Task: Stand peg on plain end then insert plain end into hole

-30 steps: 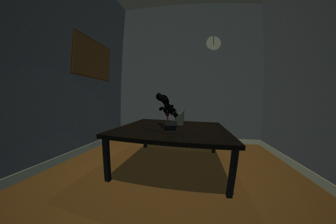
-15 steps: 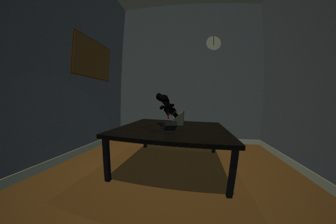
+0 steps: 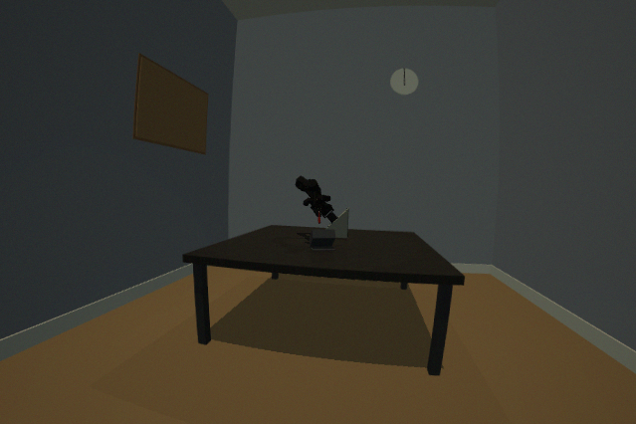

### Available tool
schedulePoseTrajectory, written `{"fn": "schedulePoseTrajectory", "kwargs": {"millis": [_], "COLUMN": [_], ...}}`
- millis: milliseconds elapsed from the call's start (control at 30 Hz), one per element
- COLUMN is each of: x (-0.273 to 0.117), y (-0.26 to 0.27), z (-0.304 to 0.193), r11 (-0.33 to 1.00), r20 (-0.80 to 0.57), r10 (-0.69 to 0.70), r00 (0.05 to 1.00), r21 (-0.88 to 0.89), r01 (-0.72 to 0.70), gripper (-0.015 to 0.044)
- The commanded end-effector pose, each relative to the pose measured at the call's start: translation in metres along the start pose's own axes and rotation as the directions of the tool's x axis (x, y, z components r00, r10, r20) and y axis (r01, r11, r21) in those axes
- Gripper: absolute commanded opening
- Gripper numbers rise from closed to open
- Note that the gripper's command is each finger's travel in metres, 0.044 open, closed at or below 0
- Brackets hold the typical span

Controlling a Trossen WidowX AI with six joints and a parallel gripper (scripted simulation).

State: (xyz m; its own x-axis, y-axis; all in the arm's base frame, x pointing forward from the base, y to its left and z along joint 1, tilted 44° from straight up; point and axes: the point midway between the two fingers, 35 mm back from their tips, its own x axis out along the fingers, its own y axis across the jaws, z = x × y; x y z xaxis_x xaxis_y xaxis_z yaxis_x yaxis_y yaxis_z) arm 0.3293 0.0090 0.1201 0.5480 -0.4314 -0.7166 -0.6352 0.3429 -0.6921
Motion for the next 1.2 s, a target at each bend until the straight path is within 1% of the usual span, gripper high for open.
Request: {"fn": "schedulePoseTrajectory", "kwargs": {"millis": [0, 800, 1167], "x": [0.008, 0.046, 0.051], "y": [0.001, -0.004, -0.005], "z": [0.002, 0.013, 0.013], "r11": [1.000, 0.998, 0.999], "r20": [0.007, 0.046, 0.049], "r10": [0.002, -0.025, -0.029], "r00": [1.000, 0.999, 0.998], "r21": [-0.013, -0.053, -0.044], "r01": [-0.002, 0.027, 0.032], "gripper": [0.0000, 0.0000, 0.0000]}}
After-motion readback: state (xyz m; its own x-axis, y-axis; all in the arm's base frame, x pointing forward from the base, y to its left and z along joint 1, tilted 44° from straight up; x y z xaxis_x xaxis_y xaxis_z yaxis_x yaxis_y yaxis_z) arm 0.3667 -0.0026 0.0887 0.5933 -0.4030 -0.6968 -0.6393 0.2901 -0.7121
